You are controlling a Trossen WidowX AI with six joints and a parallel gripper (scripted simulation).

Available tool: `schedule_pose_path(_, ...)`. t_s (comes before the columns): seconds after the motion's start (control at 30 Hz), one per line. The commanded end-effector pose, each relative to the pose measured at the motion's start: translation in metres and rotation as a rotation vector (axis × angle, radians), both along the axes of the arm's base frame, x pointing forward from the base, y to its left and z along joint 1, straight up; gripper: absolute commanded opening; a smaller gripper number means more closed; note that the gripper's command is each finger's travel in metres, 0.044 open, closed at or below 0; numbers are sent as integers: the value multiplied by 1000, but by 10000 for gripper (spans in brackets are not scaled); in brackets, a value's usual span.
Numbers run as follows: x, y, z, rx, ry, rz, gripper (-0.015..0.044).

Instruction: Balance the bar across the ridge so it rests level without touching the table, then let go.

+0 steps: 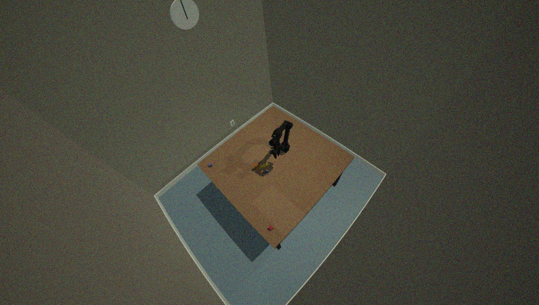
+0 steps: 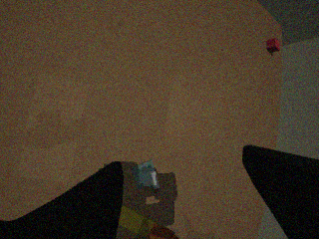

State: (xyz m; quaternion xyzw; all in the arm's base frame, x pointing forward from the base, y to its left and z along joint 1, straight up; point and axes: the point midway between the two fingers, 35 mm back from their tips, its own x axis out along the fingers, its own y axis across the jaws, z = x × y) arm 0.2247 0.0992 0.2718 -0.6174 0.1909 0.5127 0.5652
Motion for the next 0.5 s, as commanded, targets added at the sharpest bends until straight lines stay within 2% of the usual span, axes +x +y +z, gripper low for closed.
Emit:
schedule_pose_path(0.0,16,-9,-4,-69,3,33,315)
schedule_pose_path(0.47,59,-45,-25,-272,53,198,315)
